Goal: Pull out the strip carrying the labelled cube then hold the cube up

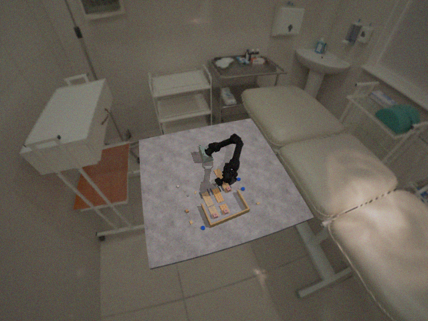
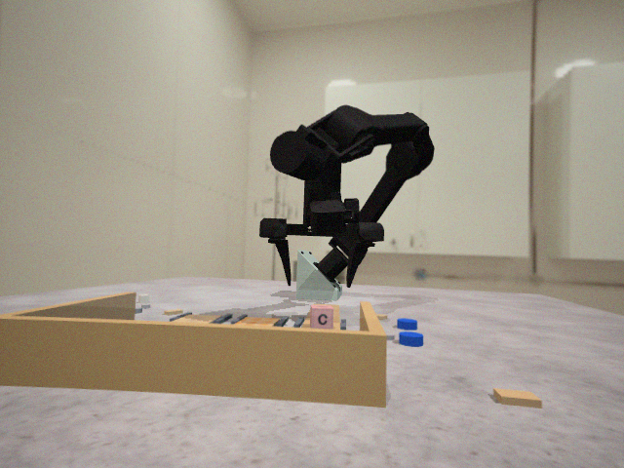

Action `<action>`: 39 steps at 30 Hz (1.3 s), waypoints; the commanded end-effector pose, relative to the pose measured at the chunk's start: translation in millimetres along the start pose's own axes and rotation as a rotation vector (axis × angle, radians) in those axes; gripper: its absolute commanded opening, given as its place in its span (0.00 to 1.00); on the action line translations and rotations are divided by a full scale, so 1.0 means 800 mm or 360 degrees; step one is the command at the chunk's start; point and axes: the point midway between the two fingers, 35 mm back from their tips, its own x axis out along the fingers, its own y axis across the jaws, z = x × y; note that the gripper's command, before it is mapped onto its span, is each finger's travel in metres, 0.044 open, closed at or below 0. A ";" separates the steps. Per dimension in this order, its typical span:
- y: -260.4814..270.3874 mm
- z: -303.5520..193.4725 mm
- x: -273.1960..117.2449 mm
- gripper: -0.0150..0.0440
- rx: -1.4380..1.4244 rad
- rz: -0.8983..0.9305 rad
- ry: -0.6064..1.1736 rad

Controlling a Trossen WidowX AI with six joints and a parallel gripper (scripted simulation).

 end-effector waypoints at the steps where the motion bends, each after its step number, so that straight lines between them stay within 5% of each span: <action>1: 0.000 0.020 -0.003 1.00 0.0003 0.0006 -0.0006; 10: 0.001 0.051 -0.007 1.00 0.0001 0.0006 -0.0008; 18: 0.000 0.051 0.006 0.68 0.0001 0.0005 -0.0008; 39: 0.001 0.052 0.049 0.68 0.0001 0.0007 -0.0009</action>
